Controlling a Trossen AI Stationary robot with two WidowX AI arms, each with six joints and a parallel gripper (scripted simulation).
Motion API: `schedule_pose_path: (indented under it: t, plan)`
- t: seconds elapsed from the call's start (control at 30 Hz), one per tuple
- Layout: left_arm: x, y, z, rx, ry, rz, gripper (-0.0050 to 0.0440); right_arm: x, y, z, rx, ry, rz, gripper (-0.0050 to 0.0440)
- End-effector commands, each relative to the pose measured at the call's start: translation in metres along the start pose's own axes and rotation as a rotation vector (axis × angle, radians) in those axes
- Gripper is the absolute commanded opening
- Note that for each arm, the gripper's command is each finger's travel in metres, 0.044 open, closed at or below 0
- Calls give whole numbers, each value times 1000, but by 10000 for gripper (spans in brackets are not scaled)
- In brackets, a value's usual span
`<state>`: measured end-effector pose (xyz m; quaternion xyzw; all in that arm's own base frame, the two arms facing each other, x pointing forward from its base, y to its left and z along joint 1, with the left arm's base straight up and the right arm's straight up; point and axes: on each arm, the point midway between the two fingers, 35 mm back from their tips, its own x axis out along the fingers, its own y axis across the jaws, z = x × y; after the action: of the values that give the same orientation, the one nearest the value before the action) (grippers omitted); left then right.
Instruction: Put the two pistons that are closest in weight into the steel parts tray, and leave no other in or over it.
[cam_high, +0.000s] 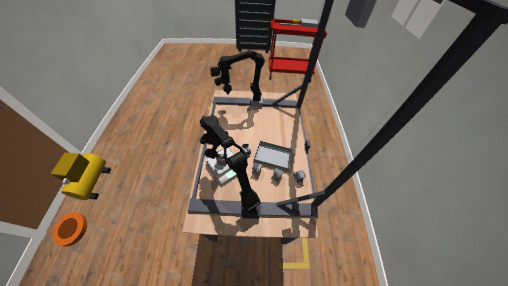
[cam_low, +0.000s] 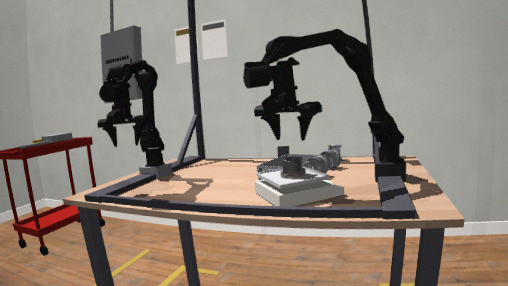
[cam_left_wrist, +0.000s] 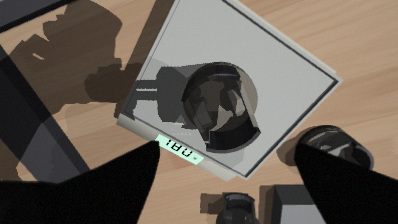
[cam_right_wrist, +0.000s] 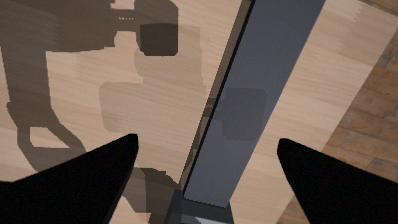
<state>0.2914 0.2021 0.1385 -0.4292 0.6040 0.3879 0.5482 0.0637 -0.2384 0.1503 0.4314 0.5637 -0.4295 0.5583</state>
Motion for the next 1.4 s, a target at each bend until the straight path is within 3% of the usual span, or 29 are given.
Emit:
schedule_pose_path:
  t: [0.0,0.8,1.3,1.37]
  plan:
    - [-17,-1,-2,124,-63,-21,378,-8,0,5,1,-32,2,400]
    - [-16,-1,-2,646,-135,26,378,-8,0,5,1,-32,2,400]
    - [-7,30,-58,664,-127,25,378,-8,0,5,1,-32,2,400]
    - [0,34,-65,651,-177,13,378,-8,0,5,1,-32,2,400]
